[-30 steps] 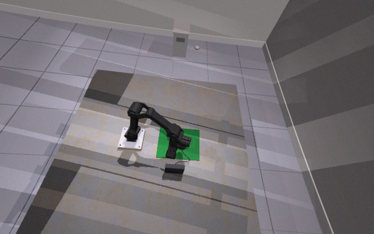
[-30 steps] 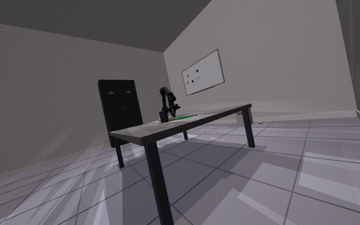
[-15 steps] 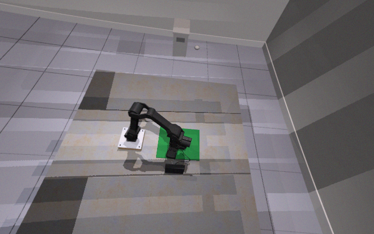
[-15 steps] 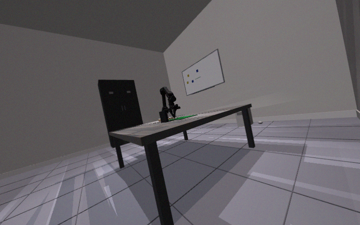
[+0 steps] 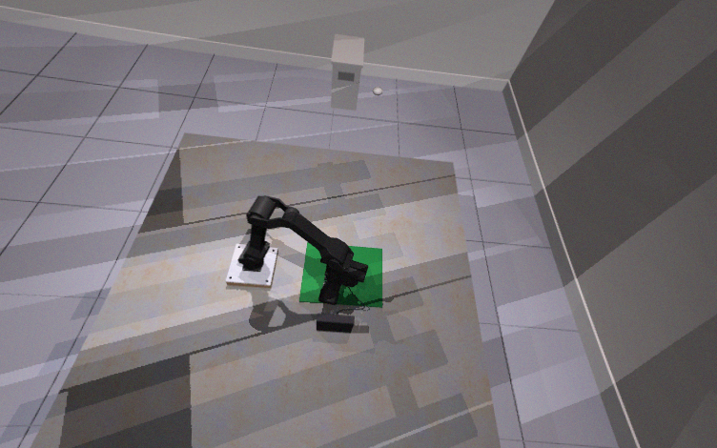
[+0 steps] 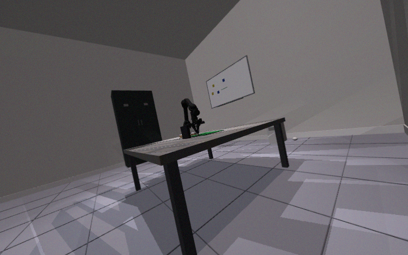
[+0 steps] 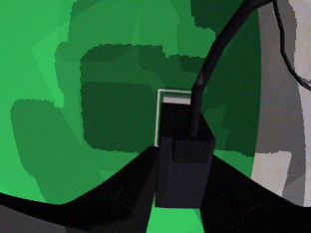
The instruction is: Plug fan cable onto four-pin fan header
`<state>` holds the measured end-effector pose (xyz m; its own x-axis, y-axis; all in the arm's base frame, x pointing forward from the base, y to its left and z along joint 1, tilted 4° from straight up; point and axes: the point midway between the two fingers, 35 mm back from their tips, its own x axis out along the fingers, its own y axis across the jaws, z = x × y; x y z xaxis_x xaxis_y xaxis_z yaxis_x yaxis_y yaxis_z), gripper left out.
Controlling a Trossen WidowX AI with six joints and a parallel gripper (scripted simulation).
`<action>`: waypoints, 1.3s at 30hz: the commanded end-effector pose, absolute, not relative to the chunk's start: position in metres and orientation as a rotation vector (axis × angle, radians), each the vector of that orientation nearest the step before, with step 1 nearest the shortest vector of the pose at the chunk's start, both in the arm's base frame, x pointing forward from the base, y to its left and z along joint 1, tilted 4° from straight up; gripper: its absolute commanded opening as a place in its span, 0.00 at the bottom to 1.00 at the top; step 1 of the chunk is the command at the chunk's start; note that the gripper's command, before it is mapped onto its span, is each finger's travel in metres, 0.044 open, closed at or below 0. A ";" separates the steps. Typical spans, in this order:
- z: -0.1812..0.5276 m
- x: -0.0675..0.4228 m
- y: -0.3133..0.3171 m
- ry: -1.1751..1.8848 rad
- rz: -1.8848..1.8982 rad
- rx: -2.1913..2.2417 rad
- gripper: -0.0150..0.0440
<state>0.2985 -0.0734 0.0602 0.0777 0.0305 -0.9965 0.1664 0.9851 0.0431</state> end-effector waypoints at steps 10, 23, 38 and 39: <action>0.051 0.301 -0.073 1.484 -0.103 0.163 0.25; 0.048 0.299 -0.073 1.493 -0.101 0.162 0.39; 0.102 0.294 -0.074 1.484 -0.103 0.162 0.69; 0.102 0.294 -0.074 1.484 -0.103 0.162 0.69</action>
